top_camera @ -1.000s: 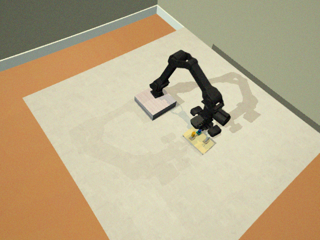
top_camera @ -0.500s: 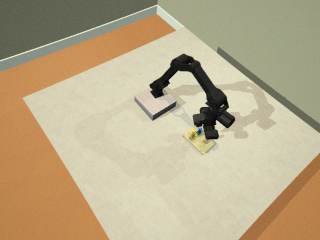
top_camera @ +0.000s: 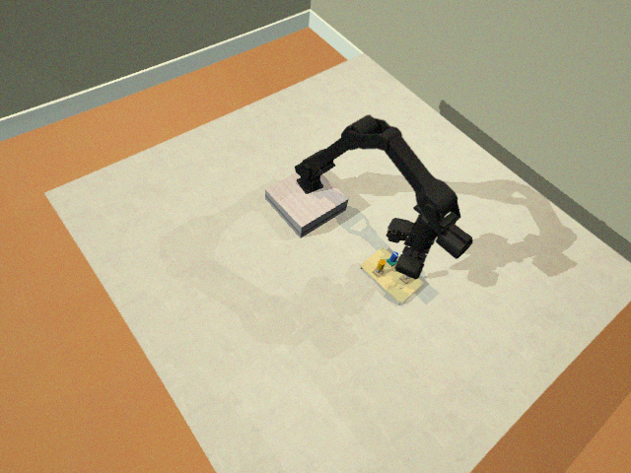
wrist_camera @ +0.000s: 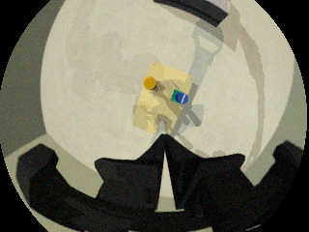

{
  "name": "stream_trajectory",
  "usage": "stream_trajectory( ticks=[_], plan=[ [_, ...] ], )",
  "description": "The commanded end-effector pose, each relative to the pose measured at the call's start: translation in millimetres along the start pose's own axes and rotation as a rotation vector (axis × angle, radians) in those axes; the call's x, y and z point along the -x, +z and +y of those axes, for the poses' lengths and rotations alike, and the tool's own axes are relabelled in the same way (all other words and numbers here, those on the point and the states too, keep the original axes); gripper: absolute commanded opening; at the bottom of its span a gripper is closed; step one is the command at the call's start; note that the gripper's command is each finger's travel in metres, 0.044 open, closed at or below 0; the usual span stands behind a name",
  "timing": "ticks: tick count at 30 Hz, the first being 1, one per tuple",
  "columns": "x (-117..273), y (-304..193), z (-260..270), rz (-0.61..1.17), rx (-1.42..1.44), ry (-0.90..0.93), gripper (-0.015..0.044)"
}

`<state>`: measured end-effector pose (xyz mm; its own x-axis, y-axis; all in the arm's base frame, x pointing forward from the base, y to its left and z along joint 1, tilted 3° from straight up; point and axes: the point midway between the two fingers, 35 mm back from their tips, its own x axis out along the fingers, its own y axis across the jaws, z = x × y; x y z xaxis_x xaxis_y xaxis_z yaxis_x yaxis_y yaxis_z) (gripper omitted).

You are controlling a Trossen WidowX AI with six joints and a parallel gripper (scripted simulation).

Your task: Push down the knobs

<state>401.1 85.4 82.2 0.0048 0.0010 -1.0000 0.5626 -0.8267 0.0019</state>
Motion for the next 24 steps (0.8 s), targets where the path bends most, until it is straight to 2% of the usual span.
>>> stream_trajectory(
  ticks=[1,8,15,24],
  plan=[
    [0.9,-5.5,0.7,-0.009,-0.162,-0.011,0.0],
    [2.3,-11.8,2.2,-0.024,-0.381,-0.017,0.0],
    [2.3,-12.0,2.3,-0.024,-0.386,-0.017,0.0],
    [2.5,-12.0,2.3,-0.021,-0.125,-0.02,0.0]
  ],
)
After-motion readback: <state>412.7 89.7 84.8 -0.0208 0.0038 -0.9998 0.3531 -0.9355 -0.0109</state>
